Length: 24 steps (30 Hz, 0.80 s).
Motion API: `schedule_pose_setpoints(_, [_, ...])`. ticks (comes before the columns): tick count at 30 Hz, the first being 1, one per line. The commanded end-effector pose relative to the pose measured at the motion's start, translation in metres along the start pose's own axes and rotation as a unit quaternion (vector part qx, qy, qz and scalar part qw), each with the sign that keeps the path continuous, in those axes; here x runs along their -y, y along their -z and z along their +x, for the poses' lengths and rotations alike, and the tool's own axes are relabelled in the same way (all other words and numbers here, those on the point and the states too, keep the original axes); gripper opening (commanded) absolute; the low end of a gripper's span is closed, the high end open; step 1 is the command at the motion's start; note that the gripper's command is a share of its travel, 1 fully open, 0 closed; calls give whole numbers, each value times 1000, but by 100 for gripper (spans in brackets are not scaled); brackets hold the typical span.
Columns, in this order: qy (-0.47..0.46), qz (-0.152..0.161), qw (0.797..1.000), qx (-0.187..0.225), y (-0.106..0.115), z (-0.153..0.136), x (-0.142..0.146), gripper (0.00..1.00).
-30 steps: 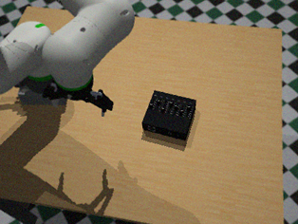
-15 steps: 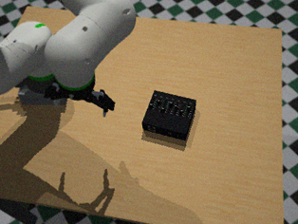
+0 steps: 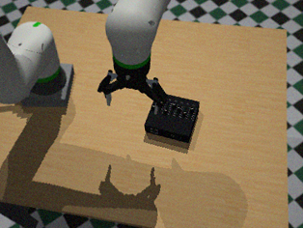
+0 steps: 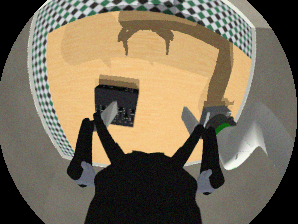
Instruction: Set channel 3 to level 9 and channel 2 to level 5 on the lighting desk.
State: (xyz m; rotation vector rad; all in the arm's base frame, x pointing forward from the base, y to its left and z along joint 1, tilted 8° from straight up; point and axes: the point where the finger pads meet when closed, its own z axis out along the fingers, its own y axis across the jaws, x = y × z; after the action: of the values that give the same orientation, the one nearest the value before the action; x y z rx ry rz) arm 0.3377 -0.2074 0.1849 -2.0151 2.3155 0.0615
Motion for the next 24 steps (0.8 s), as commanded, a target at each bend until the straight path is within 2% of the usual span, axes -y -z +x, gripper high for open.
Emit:
schedule_pose_setpoints(1, [-6,16,1000,-20,0,-17,41,100])
schedule_pose_setpoints(2, [-8,31,999,-26,1,-34,66,100])
schedule_pose_setpoints(3, [-8,31,999,-26,1,-34,66,100])
schedule_pose_setpoints(4, [-9,43,999,-29,2,-50,85,100])
schedule_pose_setpoints(9, [-10,60,998,-31,4,-74,110,100])
schedule_pose_setpoints(24, [-10,60,998,-31,4,-74,110,100])
